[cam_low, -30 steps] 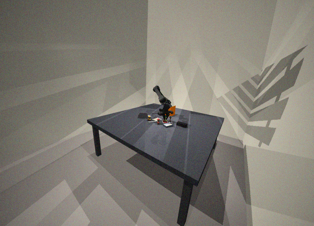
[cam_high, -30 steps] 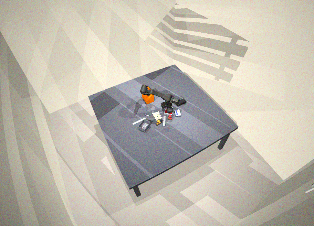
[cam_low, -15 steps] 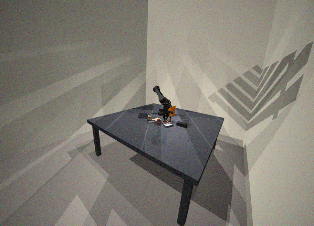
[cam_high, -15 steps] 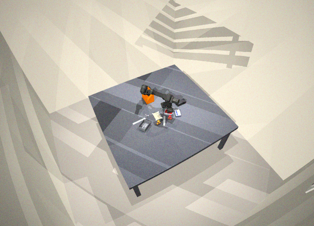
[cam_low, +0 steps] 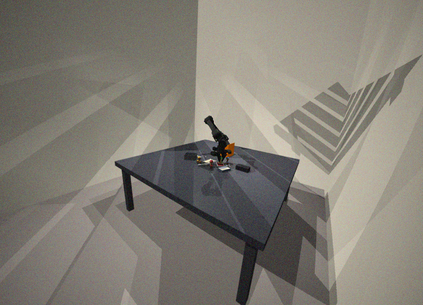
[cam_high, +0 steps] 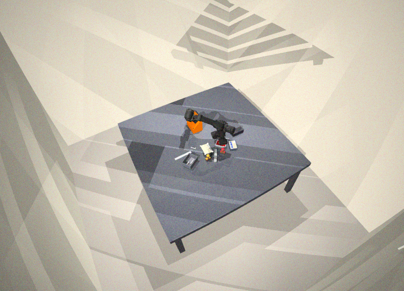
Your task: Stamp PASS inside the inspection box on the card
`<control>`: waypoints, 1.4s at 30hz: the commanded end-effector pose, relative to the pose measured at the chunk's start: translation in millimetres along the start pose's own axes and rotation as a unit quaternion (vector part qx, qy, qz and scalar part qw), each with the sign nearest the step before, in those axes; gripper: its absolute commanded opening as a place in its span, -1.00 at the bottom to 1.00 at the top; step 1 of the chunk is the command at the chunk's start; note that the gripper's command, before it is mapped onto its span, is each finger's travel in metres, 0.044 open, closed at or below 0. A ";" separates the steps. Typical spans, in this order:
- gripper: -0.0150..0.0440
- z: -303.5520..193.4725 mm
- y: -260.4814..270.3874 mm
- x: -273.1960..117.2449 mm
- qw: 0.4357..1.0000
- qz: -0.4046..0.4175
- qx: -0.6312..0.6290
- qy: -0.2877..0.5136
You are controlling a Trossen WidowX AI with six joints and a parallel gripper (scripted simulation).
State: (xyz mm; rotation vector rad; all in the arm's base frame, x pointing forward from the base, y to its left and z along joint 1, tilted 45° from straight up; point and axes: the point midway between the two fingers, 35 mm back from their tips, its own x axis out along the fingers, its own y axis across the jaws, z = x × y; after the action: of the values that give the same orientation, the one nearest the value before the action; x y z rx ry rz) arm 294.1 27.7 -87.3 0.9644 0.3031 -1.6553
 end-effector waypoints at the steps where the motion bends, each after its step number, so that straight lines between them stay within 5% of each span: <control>1: -0.49 0.6 1.2 2.1 1.000 0.000 0.000 -0.001; 42: -0.49 0.4 1.2 -3.1 1.000 0.000 0.000 -0.001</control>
State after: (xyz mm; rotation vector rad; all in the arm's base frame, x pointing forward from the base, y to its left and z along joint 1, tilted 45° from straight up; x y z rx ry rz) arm 294.9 28.1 -85.7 0.9606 0.3054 -1.6551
